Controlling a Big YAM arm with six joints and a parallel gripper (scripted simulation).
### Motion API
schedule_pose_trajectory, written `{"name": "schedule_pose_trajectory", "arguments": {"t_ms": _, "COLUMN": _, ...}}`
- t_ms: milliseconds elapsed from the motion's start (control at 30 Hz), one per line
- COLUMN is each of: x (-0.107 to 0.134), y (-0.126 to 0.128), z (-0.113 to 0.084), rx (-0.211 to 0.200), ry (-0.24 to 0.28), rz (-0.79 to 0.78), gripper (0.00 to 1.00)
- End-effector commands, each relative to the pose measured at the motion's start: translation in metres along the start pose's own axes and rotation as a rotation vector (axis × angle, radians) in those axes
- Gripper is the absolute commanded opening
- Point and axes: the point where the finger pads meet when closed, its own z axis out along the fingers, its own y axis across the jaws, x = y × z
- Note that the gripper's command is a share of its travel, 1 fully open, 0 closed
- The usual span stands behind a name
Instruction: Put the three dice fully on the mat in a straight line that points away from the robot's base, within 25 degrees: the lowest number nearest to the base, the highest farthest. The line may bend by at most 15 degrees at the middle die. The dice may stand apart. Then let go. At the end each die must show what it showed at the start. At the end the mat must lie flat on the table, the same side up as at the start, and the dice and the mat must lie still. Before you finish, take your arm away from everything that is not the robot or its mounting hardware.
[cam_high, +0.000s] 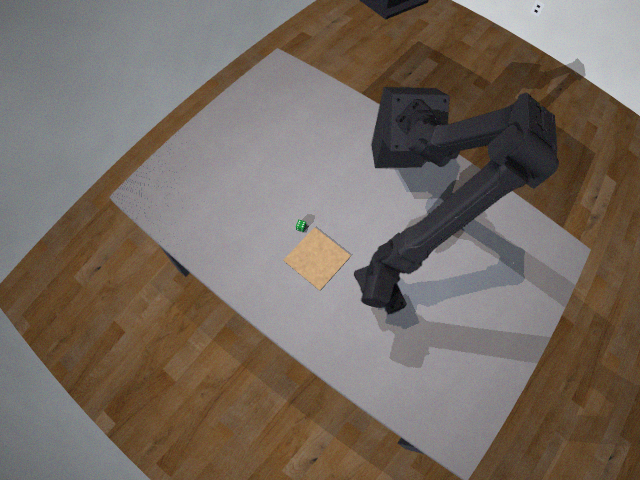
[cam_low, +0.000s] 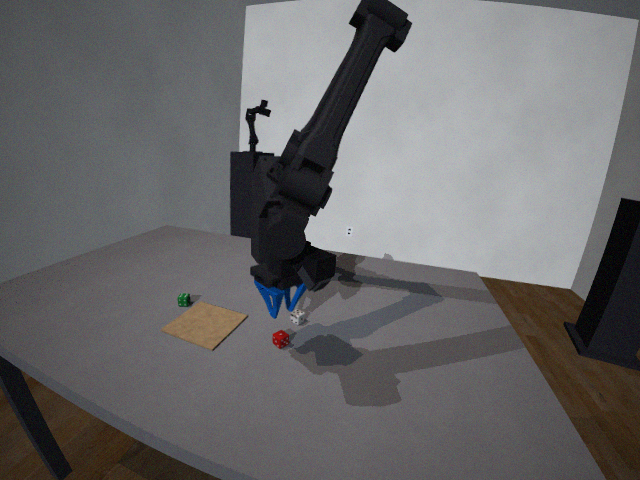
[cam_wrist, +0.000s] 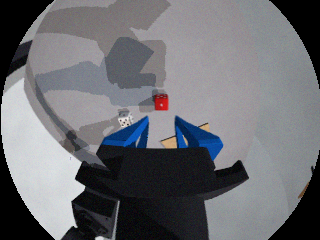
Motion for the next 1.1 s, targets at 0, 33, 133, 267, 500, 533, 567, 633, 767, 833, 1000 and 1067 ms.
{"name": "schedule_pose_trajectory", "arguments": {"t_ms": 0, "x": -0.008, "y": -0.002, "z": 0.007, "rx": 0.001, "ry": -0.014, "rz": -0.001, "gripper": 0.39}}
{"name": "schedule_pose_trajectory", "arguments": {"t_ms": 33, "x": -0.009, "y": -0.003, "z": 0.009, "rx": 0.003, "ry": -0.015, "rz": -0.002, "gripper": 0.39}}
{"name": "schedule_pose_trajectory", "arguments": {"t_ms": 133, "x": -0.01, "y": -0.005, "z": 0.013, "rx": 0.007, "ry": -0.017, "rz": -0.001, "gripper": 0.39}}
{"name": "schedule_pose_trajectory", "arguments": {"t_ms": 267, "x": -0.011, "y": -0.004, "z": 0.02, "rx": 0.004, "ry": -0.017, "rz": -0.002, "gripper": 0.39}}
{"name": "schedule_pose_trajectory", "arguments": {"t_ms": 500, "x": -0.009, "y": -0.005, "z": 0.027, "rx": 0.006, "ry": -0.015, "rz": 0.001, "gripper": 0.39}}
{"name": "schedule_pose_trajectory", "arguments": {"t_ms": 533, "x": -0.01, "y": -0.003, "z": 0.029, "rx": 0.003, "ry": -0.016, "rz": -0.002, "gripper": 0.39}}
{"name": "schedule_pose_trajectory", "arguments": {"t_ms": 567, "x": -0.01, "y": -0.003, "z": 0.031, "rx": 0.003, "ry": -0.016, "rz": -0.001, "gripper": 0.39}}
{"name": "schedule_pose_trajectory", "arguments": {"t_ms": 633, "x": -0.009, "y": -0.003, "z": 0.033, "rx": 0.002, "ry": -0.016, "rz": -0.001, "gripper": 0.39}}
{"name": "schedule_pose_trajectory", "arguments": {"t_ms": 767, "x": -0.007, "y": -0.004, "z": 0.038, "rx": 0.005, "ry": -0.013, "rz": 0.003, "gripper": 0.39}}
{"name": "schedule_pose_trajectory", "arguments": {"t_ms": 833, "x": -0.009, "y": -0.003, "z": 0.04, "rx": 0.001, "ry": -0.016, "rz": -0.002, "gripper": 0.39}}
{"name": "schedule_pose_trajectory", "arguments": {"t_ms": 1000, "x": -0.004, "y": -0.008, "z": 0.04, "rx": 0.011, "ry": -0.01, "rz": 0.005, "gripper": 0.39}}
{"name": "schedule_pose_trajectory", "arguments": {"t_ms": 1067, "x": -0.005, "y": -0.006, "z": 0.042, "rx": 0.008, "ry": -0.011, "rz": 0.004, "gripper": 0.39}}
